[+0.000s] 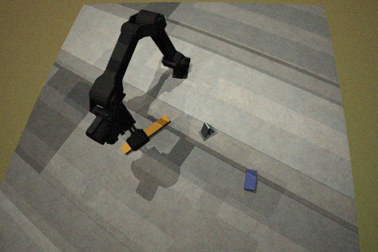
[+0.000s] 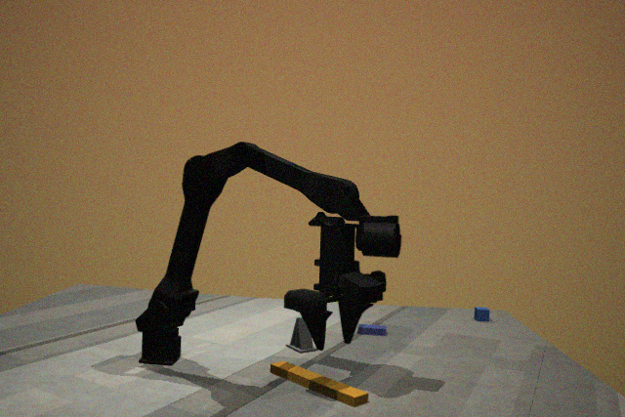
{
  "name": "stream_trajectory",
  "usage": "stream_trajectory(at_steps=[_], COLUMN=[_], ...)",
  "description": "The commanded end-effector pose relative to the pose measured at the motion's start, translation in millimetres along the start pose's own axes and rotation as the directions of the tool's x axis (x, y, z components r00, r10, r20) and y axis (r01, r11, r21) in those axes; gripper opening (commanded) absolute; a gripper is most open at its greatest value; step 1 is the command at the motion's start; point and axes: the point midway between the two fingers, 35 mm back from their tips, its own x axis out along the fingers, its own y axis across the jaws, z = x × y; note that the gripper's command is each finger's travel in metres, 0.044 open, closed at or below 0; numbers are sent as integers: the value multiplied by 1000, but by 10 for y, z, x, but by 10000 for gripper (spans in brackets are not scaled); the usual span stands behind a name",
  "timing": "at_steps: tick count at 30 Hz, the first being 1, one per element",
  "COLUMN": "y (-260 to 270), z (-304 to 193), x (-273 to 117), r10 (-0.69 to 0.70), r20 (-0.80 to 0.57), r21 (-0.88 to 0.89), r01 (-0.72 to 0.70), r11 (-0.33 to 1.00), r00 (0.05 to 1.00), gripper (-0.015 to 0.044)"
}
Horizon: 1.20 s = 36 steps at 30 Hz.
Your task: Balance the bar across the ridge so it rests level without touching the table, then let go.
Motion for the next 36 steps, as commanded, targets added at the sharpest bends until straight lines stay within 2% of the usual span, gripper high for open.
stream_trajectory(at_steps=[1,5,12,36], y=[-46,-44,-49,-51], z=[-31,-29,-45,-56], x=[26,99,466,735], r10=[-7,-7,-7,-7], r20=[-32,-32,-33,-33], r21=[23,23,23,23], r01=[7,7,7,7], r11=[1000,1000,1000,1000], r00=[999,999,999,999], gripper=[315,315,315,315])
